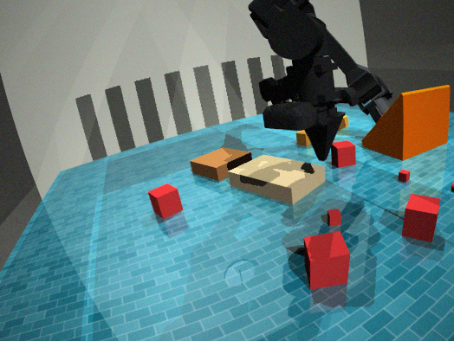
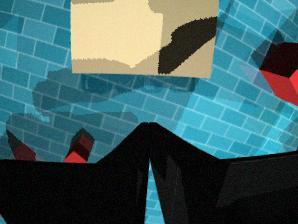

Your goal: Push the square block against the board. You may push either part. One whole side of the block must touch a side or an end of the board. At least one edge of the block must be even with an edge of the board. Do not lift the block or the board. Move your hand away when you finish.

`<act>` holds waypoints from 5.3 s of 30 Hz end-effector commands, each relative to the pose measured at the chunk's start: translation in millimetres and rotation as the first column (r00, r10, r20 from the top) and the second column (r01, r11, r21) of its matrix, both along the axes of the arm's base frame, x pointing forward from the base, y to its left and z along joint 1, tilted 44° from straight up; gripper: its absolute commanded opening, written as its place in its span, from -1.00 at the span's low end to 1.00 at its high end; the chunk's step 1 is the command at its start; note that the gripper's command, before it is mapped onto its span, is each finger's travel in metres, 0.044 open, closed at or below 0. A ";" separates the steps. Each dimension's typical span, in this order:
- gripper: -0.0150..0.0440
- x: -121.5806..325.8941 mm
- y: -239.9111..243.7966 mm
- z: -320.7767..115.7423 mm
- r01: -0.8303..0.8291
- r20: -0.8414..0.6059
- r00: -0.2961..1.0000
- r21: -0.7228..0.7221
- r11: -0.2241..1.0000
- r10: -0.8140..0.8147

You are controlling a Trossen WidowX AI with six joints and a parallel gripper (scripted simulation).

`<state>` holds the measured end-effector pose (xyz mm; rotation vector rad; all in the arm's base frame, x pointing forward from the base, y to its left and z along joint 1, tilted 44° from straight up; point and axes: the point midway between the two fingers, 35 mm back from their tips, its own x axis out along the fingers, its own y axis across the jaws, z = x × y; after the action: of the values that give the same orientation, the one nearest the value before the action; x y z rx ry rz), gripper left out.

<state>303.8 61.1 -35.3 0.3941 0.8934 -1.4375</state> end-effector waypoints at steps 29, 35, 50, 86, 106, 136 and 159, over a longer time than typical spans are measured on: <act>-0.49 1.8 -48.6 -29.9 0.022 0.023 0.999 -0.001 1.000 -0.022; -0.49 3.6 -53.5 -25.6 0.022 0.023 0.999 -0.001 1.000 -0.022; -0.49 7.6 -66.0 -14.9 0.022 0.023 0.999 -0.002 1.000 -0.022; -0.49 -2.7 -34.2 -42.8 0.022 0.023 0.999 0.000 1.000 -0.022; -0.49 6.4 -16.3 14.1 0.023 0.022 0.999 -0.001 1.000 -0.023; -0.49 8.3 -67.8 -12.9 0.023 0.024 0.999 -0.001 1.000 -0.023; -0.49 12.6 -77.1 -4.5 0.022 0.025 0.999 -0.001 1.000 -0.022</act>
<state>316.5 -16.8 -38.9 0.4288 0.8750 -1.4506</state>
